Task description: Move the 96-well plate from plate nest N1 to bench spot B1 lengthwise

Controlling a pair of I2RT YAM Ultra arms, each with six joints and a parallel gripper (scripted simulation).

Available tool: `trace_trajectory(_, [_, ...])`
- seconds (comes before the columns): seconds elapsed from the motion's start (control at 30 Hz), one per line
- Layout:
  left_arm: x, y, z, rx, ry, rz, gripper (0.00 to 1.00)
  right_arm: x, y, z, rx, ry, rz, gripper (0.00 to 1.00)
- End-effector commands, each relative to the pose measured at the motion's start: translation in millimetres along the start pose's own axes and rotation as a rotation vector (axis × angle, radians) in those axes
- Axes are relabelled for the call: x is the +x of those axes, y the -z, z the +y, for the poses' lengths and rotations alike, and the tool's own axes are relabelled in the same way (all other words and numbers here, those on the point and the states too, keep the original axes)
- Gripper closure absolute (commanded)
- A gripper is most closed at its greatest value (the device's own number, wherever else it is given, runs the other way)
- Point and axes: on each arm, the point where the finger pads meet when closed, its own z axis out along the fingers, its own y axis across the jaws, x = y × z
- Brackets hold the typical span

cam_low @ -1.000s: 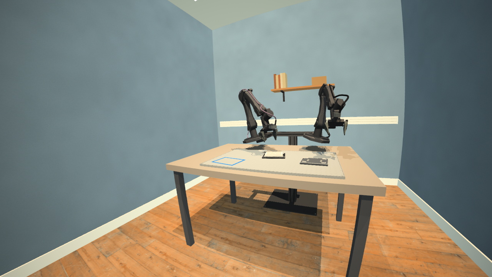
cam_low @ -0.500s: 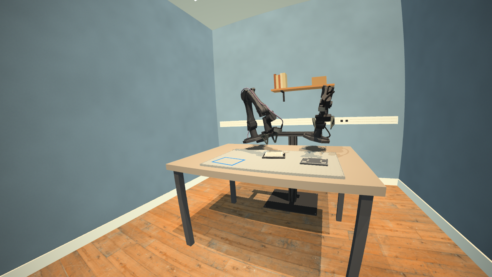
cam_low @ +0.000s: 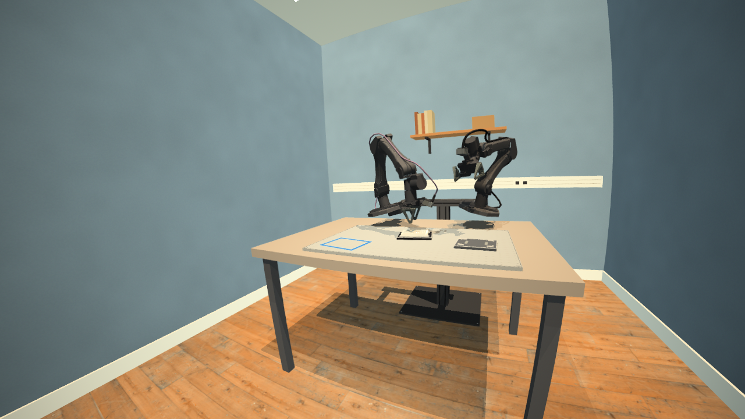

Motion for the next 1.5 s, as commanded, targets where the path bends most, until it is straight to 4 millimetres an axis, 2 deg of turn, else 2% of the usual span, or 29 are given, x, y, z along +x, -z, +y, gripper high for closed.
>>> trace_trajectory(0.0, [3,22,-9,-0.038,0.013,-0.028,0.0,-6,5,-4,-0.007,0.109,0.039,0.0])
trace_trajectory(0.1, [-3,41,-21,-0.011,0.003,-0.088,0.0,-10,3,-7,-0.008,0.13,0.046,0.0])
trace_trajectory(0.33, [-2,74,-52,0.086,-0.044,-0.196,0.0,-15,2,-9,-0.009,0.138,0.044,0.0])
trace_trajectory(0.4, [-2,74,-52,0.086,-0.044,-0.196,0.0,-15,2,-9,-0.009,0.138,0.044,0.0])
trace_trajectory(0.47, [-6,89,-66,0.147,-0.065,-0.244,0.0,-15,2,-9,-0.01,0.139,0.044,0.0])
trace_trajectory(0.73, [2,126,-101,0.323,-0.133,-0.355,0.0,-16,2,-10,-0.008,0.137,0.042,0.0])
trace_trajectory(1.0, [1,130,-106,0.352,-0.138,-0.367,0.0,-16,2,-10,-0.008,0.137,0.042,0.0])
trace_trajectory(1.27, [1,130,-106,0.352,-0.138,-0.367,0.0,-23,-11,-18,0.007,0.128,0.027,0.0])
trace_trajectory(1.47, [-2,130,-105,0.347,-0.133,-0.366,0.0,-18,-23,-16,-0.002,0.126,0.035,0.0])
